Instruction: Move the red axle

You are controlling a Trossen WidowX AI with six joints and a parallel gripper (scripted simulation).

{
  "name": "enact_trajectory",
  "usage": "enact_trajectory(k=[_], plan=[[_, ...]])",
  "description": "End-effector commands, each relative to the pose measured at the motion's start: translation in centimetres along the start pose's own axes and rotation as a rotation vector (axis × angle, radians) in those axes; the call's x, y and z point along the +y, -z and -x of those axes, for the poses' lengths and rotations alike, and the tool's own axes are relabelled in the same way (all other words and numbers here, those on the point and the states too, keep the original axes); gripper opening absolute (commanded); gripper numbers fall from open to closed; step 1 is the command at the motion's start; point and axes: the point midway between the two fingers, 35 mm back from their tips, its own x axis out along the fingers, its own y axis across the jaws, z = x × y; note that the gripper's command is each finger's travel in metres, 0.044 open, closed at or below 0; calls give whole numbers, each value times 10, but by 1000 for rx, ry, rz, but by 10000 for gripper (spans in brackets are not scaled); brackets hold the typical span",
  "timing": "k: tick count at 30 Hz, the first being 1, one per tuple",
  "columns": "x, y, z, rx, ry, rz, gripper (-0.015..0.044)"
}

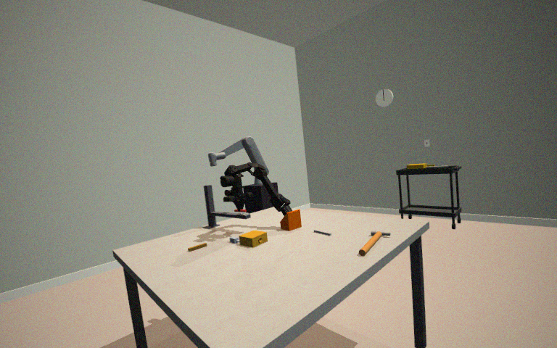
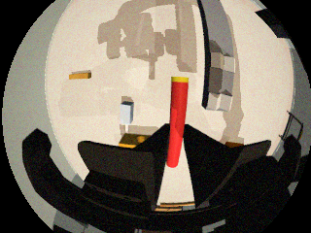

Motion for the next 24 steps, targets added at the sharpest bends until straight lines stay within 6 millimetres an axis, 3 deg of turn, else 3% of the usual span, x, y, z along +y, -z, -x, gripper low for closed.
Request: enact_trajectory(k=[1,11,24], plan=[[-19,-17,-2,-14,8,6,0],[-60,-45,-5,-37,21,0,0],[-62,-46,-12,-39,21,0,0]])
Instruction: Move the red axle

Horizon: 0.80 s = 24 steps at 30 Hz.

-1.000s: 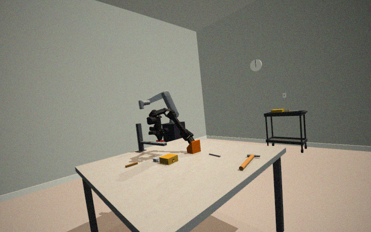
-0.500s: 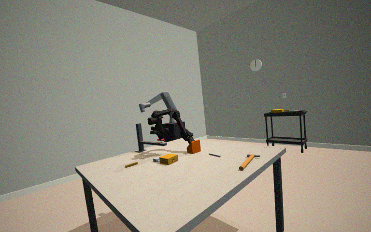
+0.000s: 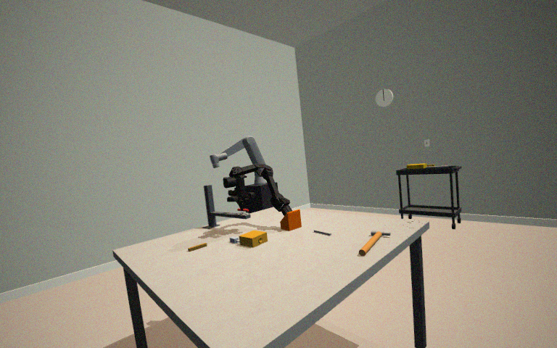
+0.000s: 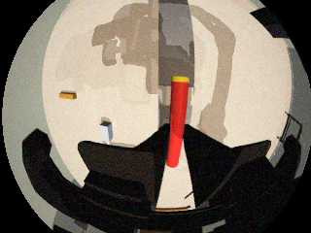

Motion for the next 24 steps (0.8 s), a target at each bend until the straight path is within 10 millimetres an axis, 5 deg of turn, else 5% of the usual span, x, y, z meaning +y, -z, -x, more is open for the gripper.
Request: enact_trajectory(k=[1,10,24], plan=[[-1,-1,-5,-5,1,6,0],[-1,-1,-15,-6,1,7,0],[-1,0,-12,-1,2,2,368]])
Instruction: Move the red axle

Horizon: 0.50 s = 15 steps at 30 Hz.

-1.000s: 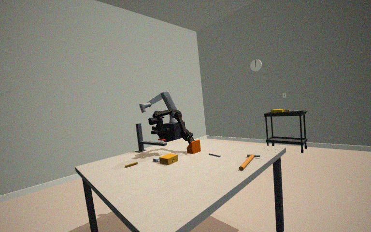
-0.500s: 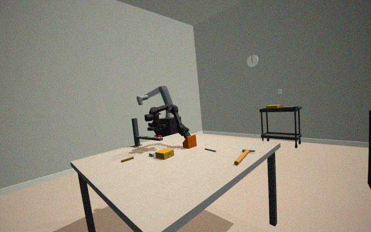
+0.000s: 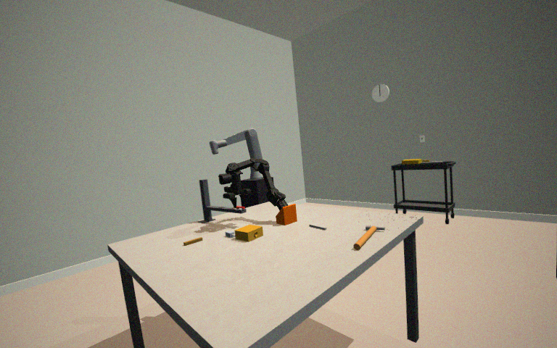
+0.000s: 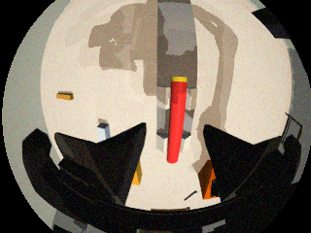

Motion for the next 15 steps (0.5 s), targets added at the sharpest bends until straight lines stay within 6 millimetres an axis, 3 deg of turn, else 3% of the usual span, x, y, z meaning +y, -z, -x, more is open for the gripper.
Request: enact_trajectory(k=[1,3,13,15], plan=[[0,0,0,0,1,-2,394],[0,0,6,-4,0,3,440],[0,0,26,-4,1,4,440],[0,1,19,-1,2,9,440]])
